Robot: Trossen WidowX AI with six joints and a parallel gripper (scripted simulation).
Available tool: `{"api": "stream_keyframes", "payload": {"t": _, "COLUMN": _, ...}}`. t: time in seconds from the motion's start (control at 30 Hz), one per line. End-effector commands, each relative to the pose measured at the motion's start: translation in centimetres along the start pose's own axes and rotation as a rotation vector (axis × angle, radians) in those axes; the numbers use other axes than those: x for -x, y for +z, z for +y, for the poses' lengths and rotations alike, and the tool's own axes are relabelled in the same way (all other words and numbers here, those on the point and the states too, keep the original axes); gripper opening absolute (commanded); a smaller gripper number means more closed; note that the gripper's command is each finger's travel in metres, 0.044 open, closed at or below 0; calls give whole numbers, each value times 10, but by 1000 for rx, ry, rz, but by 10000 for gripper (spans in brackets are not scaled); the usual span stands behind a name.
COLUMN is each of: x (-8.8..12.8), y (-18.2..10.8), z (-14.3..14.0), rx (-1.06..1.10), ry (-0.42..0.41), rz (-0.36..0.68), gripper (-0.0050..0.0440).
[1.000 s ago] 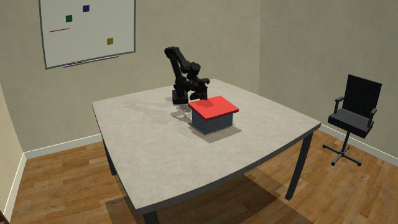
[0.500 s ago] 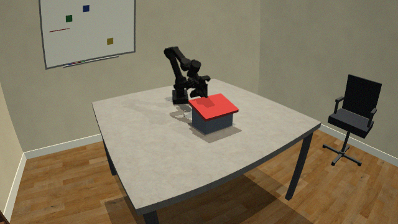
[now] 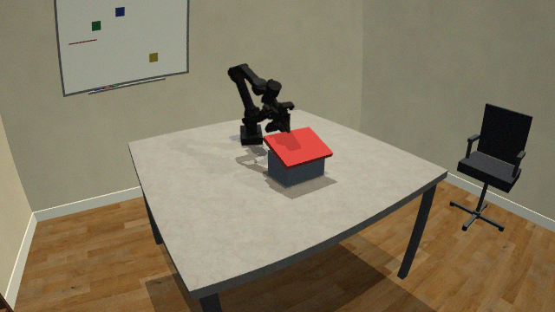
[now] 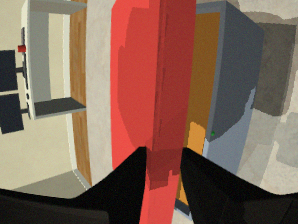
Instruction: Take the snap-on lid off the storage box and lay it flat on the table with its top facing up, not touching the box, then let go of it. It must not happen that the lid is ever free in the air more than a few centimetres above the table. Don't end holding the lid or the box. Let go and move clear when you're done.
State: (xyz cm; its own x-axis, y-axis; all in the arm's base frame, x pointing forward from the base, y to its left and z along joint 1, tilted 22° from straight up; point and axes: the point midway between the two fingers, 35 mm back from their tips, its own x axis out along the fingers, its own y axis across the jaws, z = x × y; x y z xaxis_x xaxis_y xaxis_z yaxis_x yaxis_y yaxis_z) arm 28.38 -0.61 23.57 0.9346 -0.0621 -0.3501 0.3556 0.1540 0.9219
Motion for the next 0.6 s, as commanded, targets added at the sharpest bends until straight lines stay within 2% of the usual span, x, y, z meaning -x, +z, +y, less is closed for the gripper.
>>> {"api": "stream_keyframes", "payload": {"t": 0.0, "x": 5, "y": 1, "z": 15, "rx": -5, "ry": 22, "rz": -2, "gripper": -50}}
{"api": "stream_keyframes", "payload": {"t": 0.57, "x": 18, "y": 1, "z": 33, "rx": -5, "ry": 22, "rz": -2, "gripper": -50}}
